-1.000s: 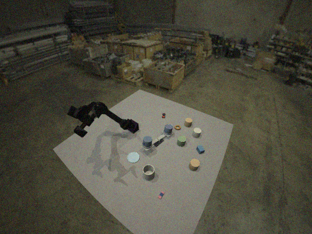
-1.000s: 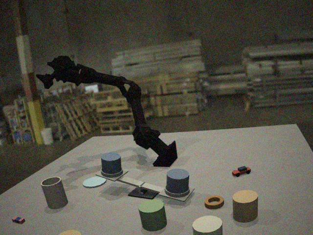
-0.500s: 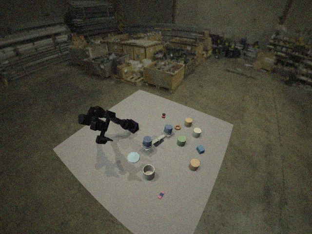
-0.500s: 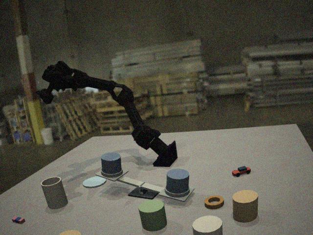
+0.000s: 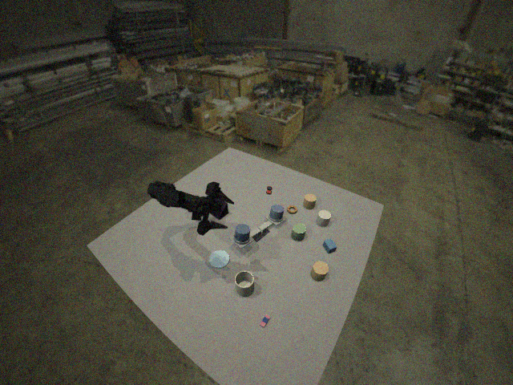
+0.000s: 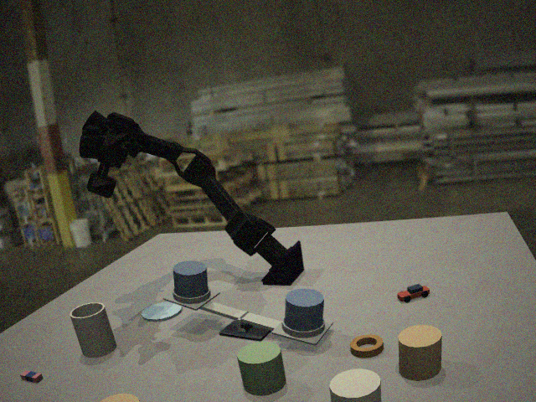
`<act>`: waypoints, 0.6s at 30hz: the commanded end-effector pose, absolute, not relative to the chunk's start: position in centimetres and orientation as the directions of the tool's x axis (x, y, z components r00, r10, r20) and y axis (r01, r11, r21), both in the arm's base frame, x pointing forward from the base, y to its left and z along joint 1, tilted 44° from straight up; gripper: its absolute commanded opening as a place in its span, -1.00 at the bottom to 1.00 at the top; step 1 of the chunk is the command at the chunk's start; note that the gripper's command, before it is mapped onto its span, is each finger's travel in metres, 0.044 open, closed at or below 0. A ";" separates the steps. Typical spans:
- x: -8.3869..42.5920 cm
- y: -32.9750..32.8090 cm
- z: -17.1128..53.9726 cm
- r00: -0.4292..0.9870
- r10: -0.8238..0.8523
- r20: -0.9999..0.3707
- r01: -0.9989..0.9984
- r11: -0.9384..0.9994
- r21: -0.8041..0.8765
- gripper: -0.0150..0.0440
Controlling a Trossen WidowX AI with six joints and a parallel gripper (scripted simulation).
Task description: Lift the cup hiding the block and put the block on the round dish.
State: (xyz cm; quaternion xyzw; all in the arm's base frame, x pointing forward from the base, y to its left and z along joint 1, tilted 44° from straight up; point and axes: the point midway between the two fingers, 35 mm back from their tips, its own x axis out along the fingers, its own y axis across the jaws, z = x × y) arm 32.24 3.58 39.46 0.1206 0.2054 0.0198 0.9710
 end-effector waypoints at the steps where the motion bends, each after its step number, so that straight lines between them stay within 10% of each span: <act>1: 32.8 5.6 35.1 0.845 0.080 -0.528 0.070 0.963 0.259 1.00; 18: 29.5 12.2 21.3 0.530 -0.122 -0.839 0.252 0.968 0.018 1.00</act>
